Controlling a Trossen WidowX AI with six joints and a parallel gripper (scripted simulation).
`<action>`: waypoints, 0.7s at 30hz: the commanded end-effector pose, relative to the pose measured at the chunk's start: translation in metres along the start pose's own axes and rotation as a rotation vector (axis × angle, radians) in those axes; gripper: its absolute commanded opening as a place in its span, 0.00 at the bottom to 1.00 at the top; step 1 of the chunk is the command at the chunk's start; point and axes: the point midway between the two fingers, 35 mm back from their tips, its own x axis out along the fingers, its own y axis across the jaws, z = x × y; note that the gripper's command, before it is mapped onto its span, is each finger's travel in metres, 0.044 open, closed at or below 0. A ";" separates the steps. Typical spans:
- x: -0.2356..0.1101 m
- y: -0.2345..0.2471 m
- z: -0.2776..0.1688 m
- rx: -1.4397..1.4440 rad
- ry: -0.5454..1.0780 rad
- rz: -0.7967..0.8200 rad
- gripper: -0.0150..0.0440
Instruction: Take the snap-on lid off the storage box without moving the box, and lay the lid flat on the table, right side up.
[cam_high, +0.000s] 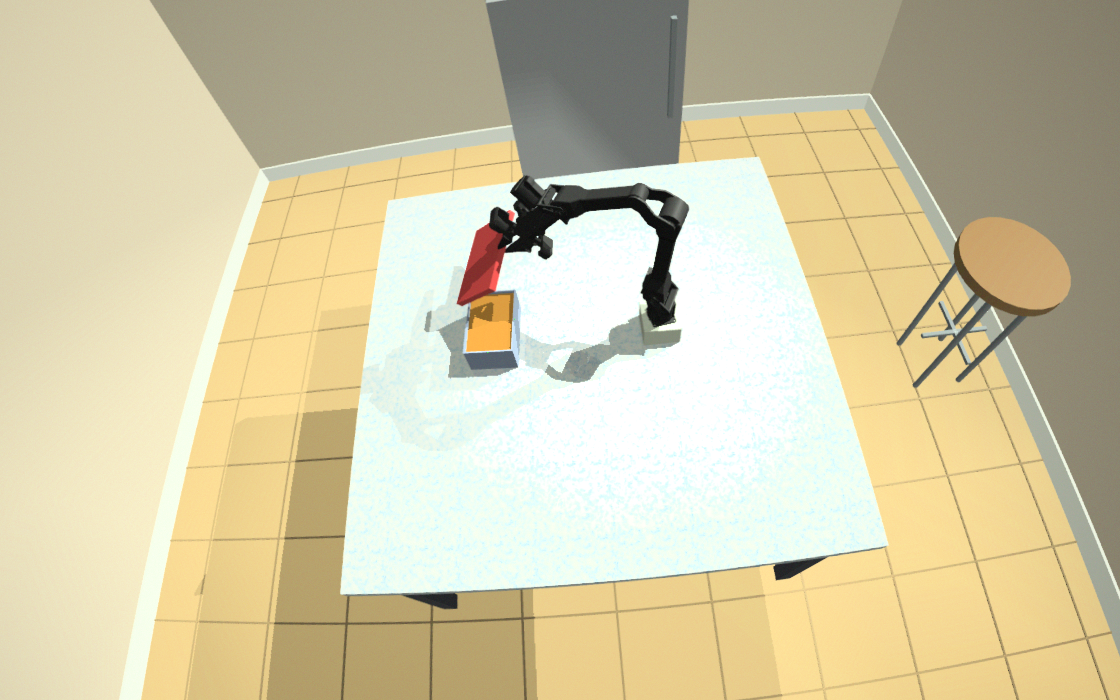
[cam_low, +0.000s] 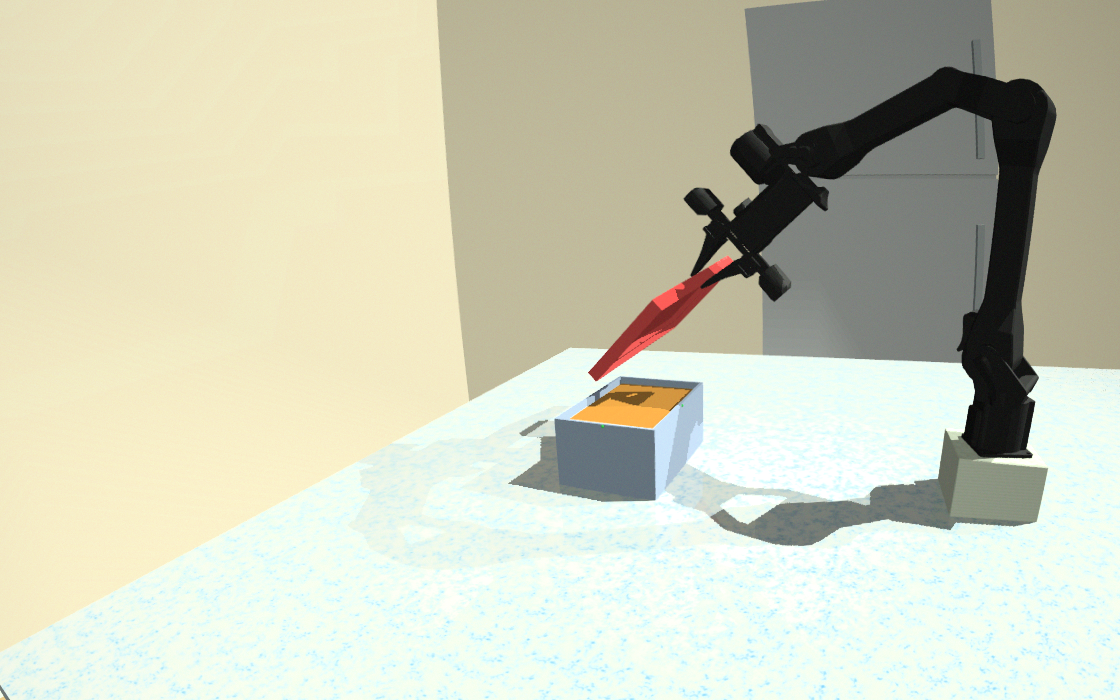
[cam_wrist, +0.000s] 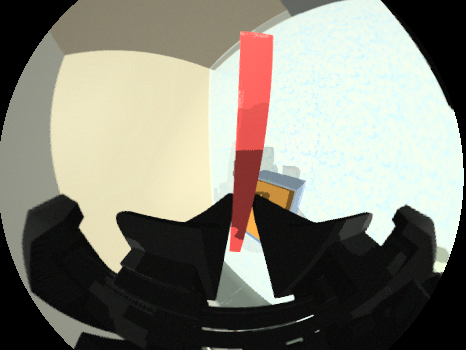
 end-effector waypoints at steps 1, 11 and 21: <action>-0.003 0.005 0.009 -0.008 0.000 0.017 0.25; -0.005 0.004 0.028 -0.010 -0.001 0.017 0.25; -0.006 0.003 0.048 -0.011 -0.002 0.016 0.25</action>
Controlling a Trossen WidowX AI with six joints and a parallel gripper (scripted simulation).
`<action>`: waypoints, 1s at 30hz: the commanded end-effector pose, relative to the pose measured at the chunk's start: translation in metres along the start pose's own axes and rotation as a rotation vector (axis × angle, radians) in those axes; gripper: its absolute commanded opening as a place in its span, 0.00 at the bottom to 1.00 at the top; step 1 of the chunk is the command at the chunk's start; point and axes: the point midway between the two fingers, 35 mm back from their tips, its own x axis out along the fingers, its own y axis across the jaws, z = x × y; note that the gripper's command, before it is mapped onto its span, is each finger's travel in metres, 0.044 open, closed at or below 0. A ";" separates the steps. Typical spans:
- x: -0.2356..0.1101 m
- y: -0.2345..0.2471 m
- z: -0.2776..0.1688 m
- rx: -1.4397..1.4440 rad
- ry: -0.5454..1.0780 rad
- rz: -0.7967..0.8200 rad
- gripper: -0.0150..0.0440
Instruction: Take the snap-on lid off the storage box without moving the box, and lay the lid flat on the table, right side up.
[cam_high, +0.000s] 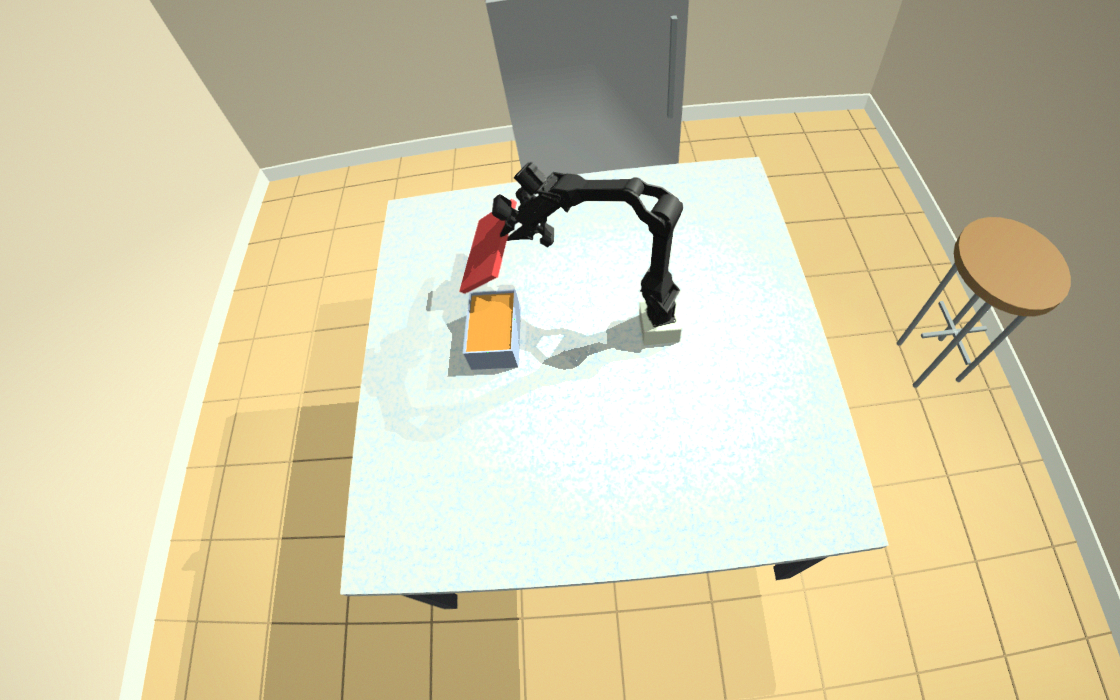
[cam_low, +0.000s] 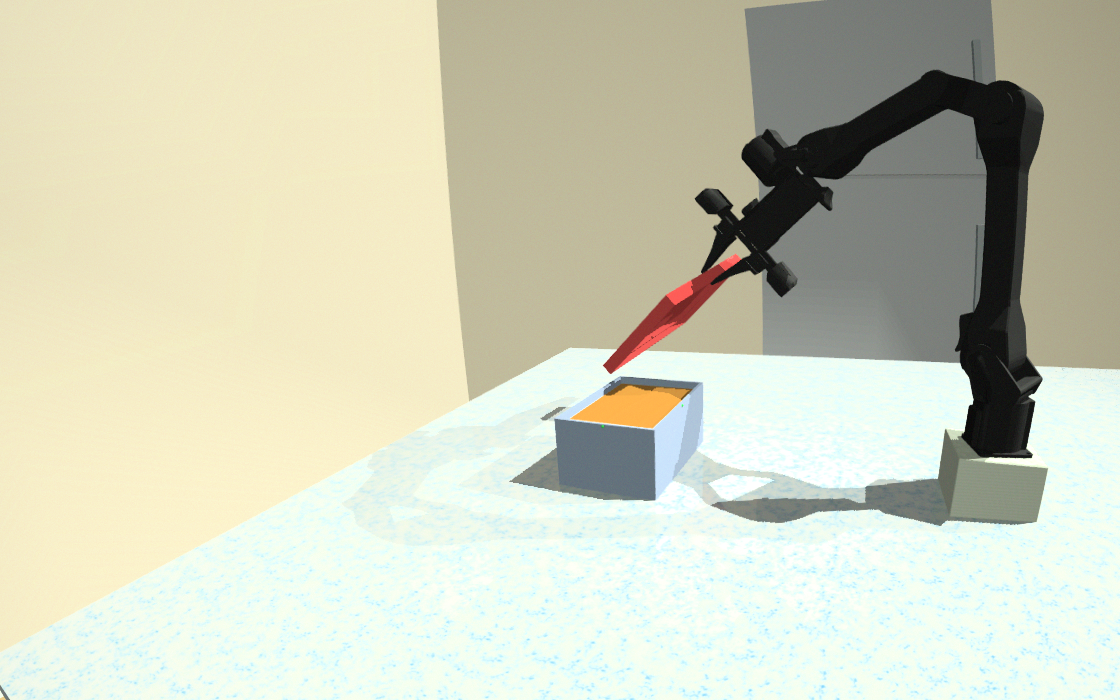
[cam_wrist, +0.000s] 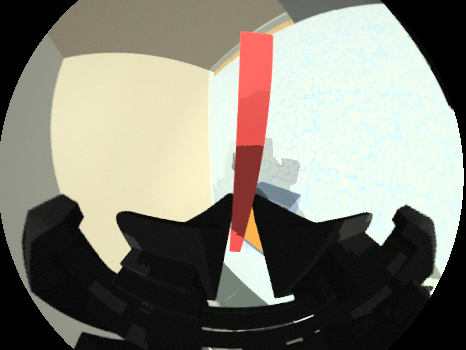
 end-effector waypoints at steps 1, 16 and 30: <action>-0.003 0.005 0.009 -0.010 0.000 0.017 0.25; -0.006 0.004 0.038 -0.012 -0.002 0.017 0.25; -0.008 0.003 0.066 -0.014 -0.004 0.016 0.25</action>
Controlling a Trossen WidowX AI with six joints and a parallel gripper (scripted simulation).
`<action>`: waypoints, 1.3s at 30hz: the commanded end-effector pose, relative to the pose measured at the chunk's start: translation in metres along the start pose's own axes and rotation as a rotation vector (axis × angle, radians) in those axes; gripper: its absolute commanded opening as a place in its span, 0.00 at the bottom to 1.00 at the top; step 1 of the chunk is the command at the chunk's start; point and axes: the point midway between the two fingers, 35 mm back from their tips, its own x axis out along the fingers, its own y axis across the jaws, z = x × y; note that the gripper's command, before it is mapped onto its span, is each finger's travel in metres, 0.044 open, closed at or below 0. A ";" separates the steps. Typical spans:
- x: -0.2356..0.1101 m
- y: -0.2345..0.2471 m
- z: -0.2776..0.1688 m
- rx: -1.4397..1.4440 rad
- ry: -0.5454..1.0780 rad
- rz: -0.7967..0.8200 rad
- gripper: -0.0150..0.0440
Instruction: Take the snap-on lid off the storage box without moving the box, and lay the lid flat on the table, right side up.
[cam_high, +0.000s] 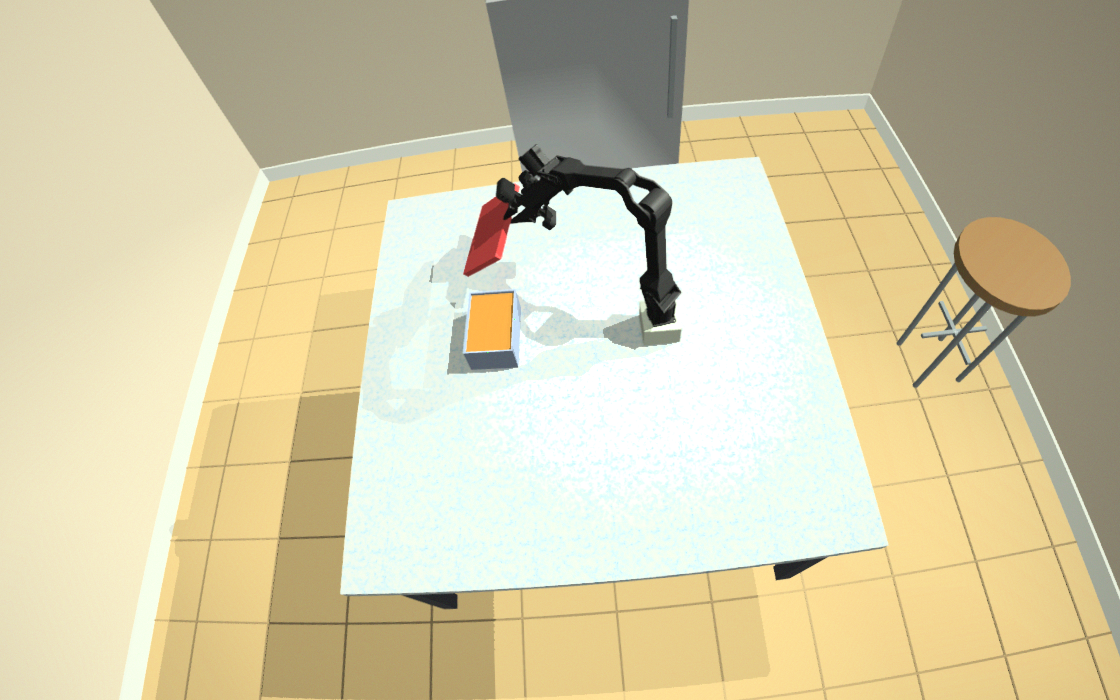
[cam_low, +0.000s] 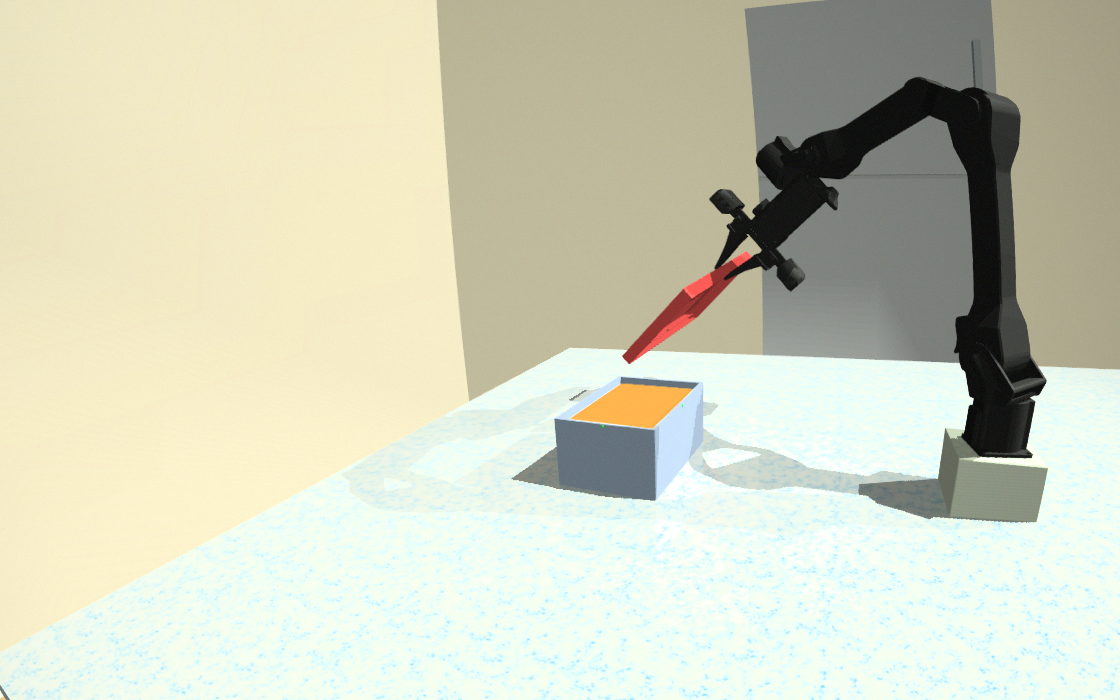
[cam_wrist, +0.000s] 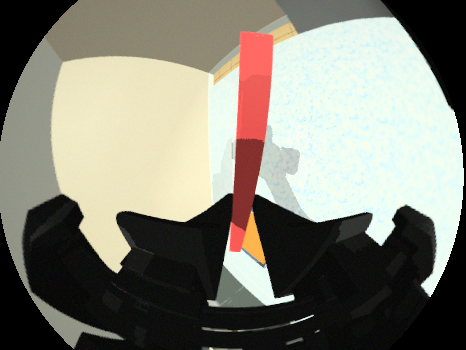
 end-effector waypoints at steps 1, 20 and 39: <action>-0.004 0.005 0.009 -0.011 -0.001 0.017 0.25; -0.005 0.003 0.028 -0.012 -0.002 0.016 0.25; 0.009 -0.015 0.028 -0.012 -0.002 0.016 0.25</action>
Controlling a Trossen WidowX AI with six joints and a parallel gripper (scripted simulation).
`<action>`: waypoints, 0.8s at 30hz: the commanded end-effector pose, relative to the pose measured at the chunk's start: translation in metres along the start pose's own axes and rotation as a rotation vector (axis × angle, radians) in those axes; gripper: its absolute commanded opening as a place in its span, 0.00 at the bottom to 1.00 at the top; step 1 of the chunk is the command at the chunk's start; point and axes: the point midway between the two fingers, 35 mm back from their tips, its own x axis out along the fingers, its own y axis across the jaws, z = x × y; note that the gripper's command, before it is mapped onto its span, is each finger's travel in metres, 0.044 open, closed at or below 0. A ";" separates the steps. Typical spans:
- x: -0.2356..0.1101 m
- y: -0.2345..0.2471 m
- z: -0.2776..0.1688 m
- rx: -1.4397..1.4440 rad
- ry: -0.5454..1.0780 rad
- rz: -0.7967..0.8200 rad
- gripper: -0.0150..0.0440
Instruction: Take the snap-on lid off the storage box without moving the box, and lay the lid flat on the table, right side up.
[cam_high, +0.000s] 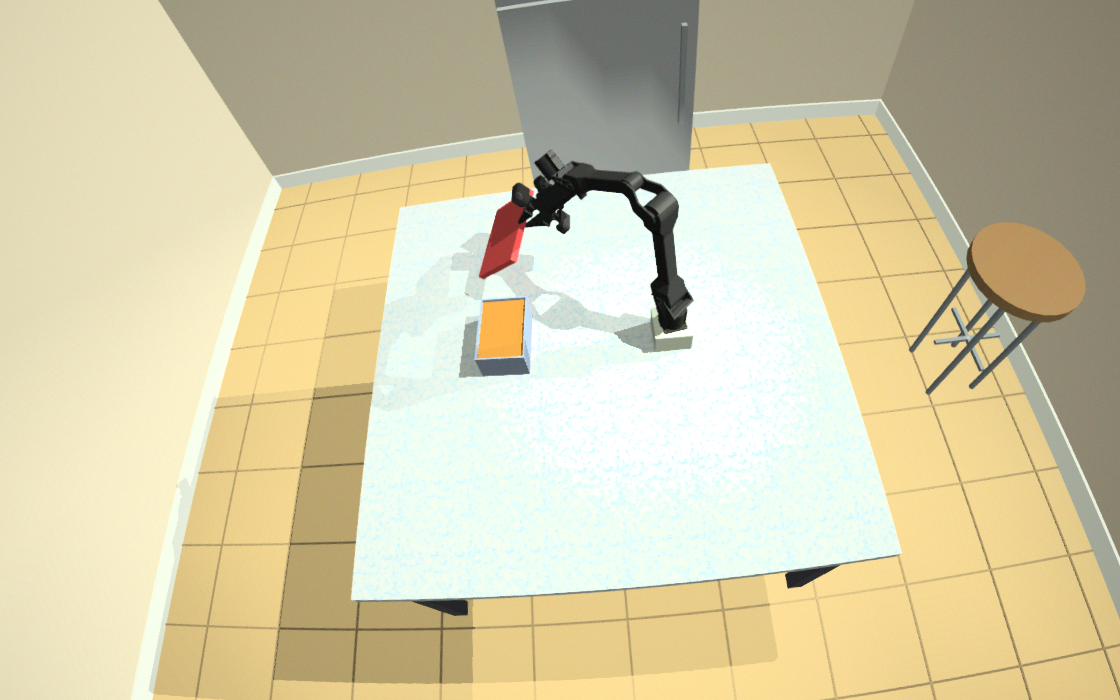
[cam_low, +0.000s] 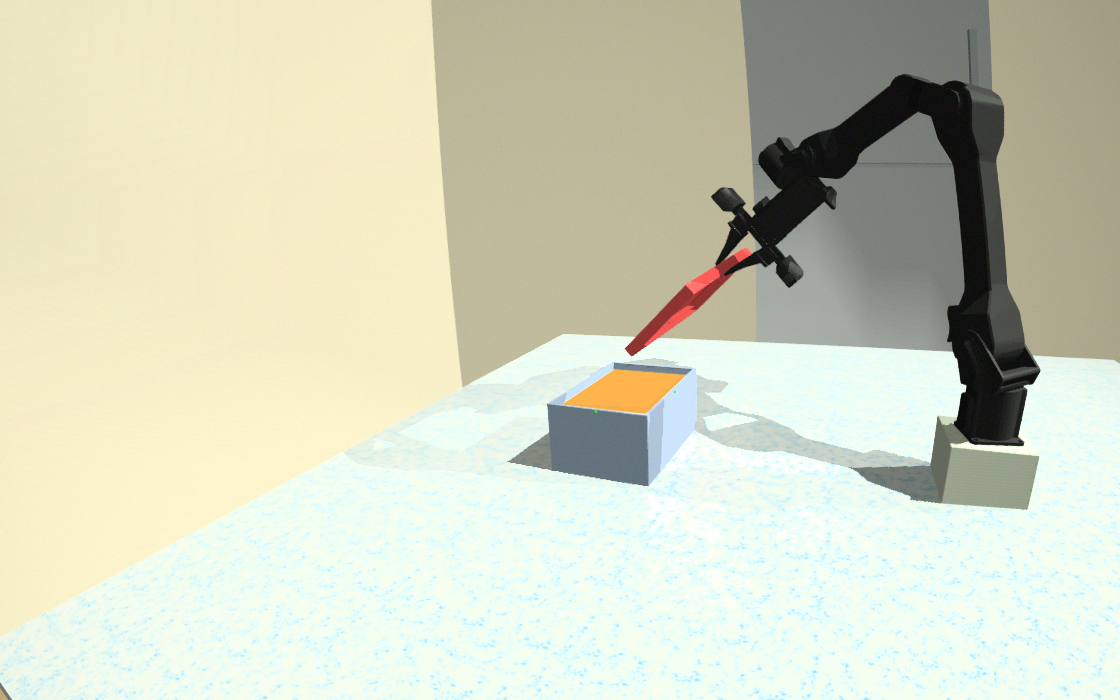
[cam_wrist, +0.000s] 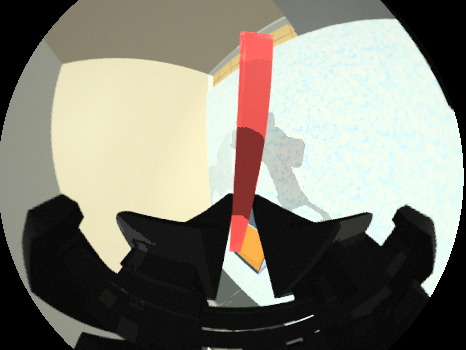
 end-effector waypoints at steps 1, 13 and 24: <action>0.001 0.001 0.000 -0.009 0.002 0.013 0.25; 0.008 -0.007 0.000 -0.009 0.002 0.013 0.25; 0.013 -0.013 0.000 -0.009 0.002 0.013 0.25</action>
